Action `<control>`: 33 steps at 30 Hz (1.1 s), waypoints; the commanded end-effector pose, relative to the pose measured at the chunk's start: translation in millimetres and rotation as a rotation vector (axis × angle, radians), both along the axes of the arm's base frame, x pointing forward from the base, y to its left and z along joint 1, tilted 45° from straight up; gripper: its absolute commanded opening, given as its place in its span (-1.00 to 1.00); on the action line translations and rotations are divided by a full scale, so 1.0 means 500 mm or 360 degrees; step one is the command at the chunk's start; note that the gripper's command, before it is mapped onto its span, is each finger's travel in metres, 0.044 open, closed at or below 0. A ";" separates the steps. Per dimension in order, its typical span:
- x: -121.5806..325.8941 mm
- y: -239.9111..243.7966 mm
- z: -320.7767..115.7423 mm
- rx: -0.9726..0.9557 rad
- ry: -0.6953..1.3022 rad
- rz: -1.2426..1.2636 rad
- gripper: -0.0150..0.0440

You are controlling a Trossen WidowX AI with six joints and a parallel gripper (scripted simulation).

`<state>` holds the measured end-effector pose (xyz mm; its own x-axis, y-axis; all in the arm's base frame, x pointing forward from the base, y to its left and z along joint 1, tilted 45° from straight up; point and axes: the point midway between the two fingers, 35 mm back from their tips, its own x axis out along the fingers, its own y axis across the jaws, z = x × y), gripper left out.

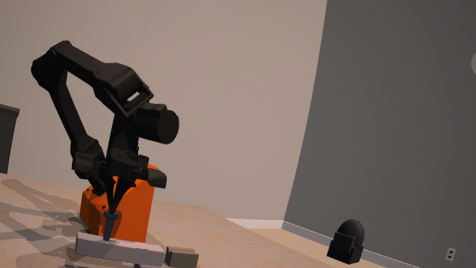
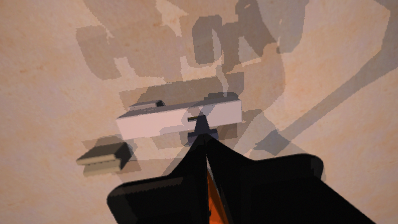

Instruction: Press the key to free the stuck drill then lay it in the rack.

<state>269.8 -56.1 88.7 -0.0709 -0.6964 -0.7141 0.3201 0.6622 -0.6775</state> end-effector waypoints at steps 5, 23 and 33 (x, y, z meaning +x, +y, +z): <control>-0.007 -0.006 -0.004 -0.0011 0.0019 0.0004 -0.49; -0.015 0.001 -0.004 -0.0011 0.0019 0.0004 -0.49; -0.020 0.003 -0.005 -0.0011 0.0020 0.0004 -0.49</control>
<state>263.1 -54.1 87.7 -0.0696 -0.7002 -0.7105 0.3118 0.6613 -0.6822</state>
